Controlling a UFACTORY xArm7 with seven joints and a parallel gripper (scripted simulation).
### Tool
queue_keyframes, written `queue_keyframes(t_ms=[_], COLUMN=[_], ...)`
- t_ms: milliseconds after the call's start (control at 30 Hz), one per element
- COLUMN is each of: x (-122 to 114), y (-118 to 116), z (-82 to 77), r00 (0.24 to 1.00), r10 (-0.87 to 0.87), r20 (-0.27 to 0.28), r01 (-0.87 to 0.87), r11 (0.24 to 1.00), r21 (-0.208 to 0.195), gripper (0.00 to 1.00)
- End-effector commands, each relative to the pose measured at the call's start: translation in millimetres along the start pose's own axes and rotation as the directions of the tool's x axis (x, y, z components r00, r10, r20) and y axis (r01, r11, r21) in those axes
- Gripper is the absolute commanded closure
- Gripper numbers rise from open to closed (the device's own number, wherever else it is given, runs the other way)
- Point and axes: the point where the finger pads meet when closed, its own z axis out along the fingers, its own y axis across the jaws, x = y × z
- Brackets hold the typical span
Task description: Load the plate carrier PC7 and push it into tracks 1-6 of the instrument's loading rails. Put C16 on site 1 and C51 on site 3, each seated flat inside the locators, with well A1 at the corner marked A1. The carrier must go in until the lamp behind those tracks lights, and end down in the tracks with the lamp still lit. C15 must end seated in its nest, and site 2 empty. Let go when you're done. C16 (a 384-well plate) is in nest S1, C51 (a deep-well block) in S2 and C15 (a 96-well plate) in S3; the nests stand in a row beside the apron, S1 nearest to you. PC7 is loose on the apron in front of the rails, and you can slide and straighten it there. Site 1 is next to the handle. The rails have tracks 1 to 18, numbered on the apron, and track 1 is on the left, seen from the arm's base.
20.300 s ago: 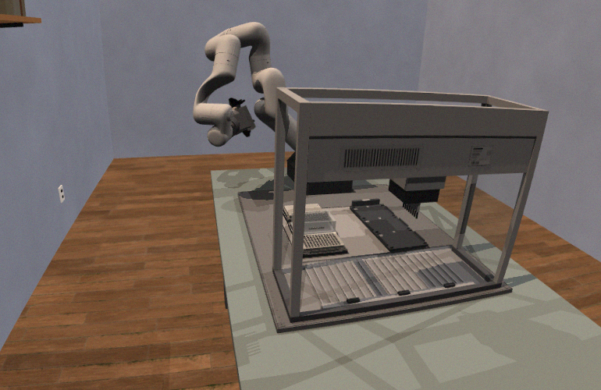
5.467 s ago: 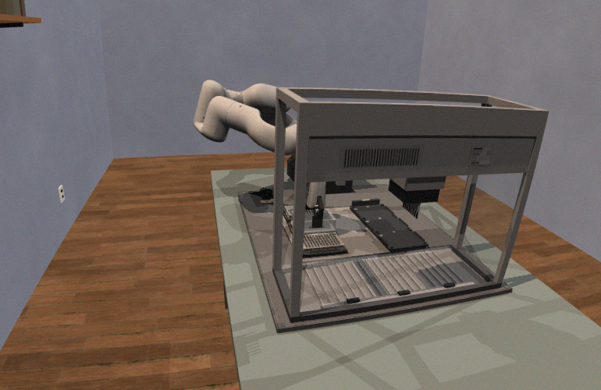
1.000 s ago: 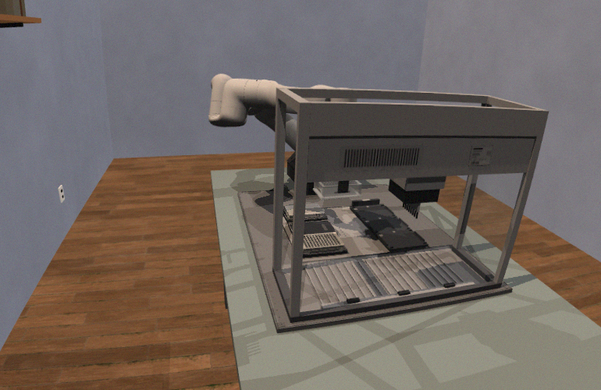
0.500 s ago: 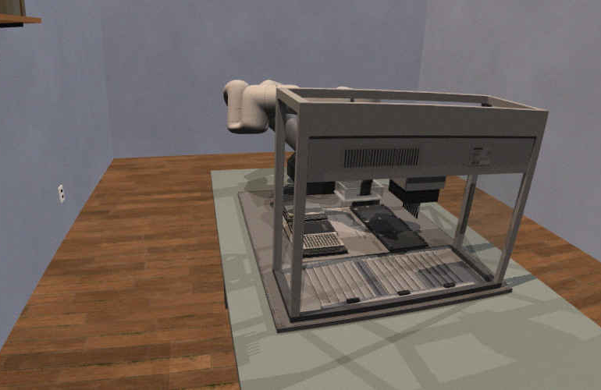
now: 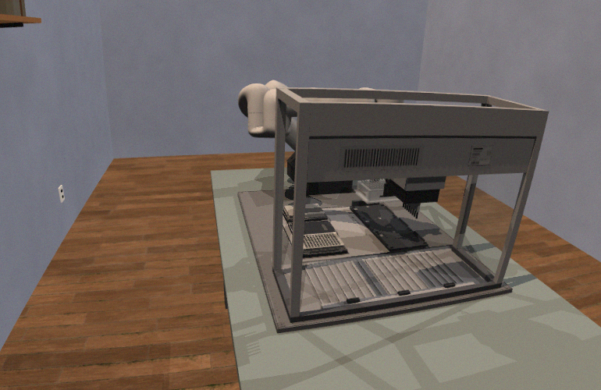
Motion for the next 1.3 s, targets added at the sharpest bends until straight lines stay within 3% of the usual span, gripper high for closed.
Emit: queue_keyframes(t_ms=[0, 67, 467, 1267], x=[21, 21, 74, 75], y=[15, 15, 42, 42], z=[1.6, 1.6, 2.7, 2.7], r00=[1.000, 1.000, 1.000, 1.000], r10=[0.005, 0.005, 0.005, 0.005], r20=[0.007, 0.007, 0.007, 0.007], r01=[-0.005, -0.005, -0.005, -0.005], r11=[1.000, 1.000, 1.000, 1.000], r21=[0.007, 0.007, 0.007, 0.007], gripper=[1.00, 1.00, 1.00, 1.00])
